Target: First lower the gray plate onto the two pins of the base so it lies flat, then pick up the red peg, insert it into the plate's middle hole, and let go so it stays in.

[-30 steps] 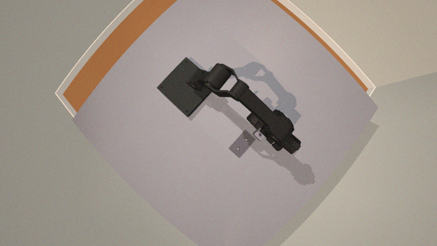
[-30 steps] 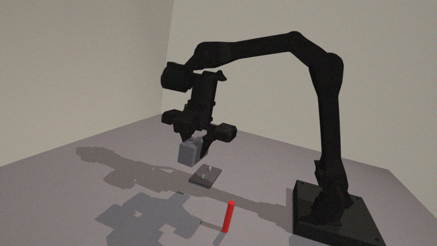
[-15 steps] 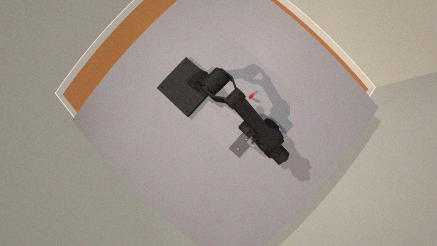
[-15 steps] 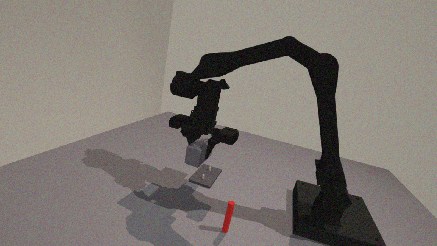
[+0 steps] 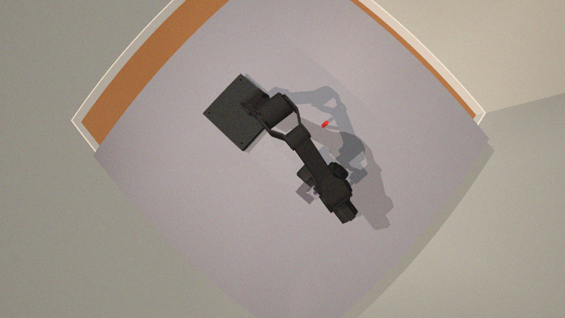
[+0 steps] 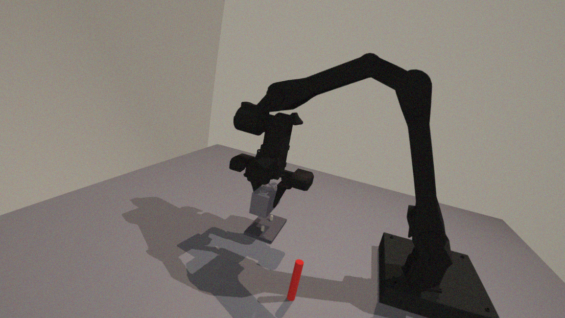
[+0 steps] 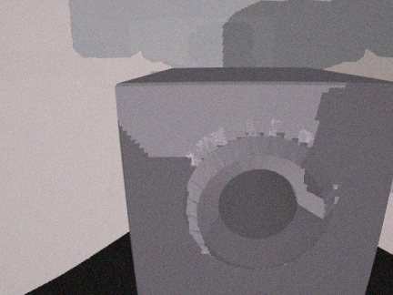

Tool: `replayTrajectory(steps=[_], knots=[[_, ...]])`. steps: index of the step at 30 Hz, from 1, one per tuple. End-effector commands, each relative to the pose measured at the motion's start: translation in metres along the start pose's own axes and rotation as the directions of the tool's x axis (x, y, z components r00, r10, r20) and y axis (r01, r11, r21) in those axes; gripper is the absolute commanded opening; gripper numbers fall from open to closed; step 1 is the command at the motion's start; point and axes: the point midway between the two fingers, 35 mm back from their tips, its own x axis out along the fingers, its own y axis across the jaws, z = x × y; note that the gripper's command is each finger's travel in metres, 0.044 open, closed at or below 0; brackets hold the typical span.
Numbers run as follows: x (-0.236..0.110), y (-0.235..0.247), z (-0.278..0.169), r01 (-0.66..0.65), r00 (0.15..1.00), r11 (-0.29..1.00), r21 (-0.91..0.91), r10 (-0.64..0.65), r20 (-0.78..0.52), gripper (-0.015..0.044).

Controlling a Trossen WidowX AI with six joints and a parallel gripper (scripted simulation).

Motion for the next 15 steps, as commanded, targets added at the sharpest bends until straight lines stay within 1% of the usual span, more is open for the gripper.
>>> replayTrajectory(steps=[1, 4, 15], knots=[[0.0074, 0.0036, -0.0131, -0.002, 1.0, 1.0, -0.01, 0.002, 0.0, 0.0], [0.0107, 0.0055, -0.0196, -0.002, 1.0, 1.0, -0.014, 0.002, 0.0, 0.0], [0.011, 0.0057, -0.0201, -0.002, 1.0, 1.0, -0.014, 0.002, 0.0, 0.0]])
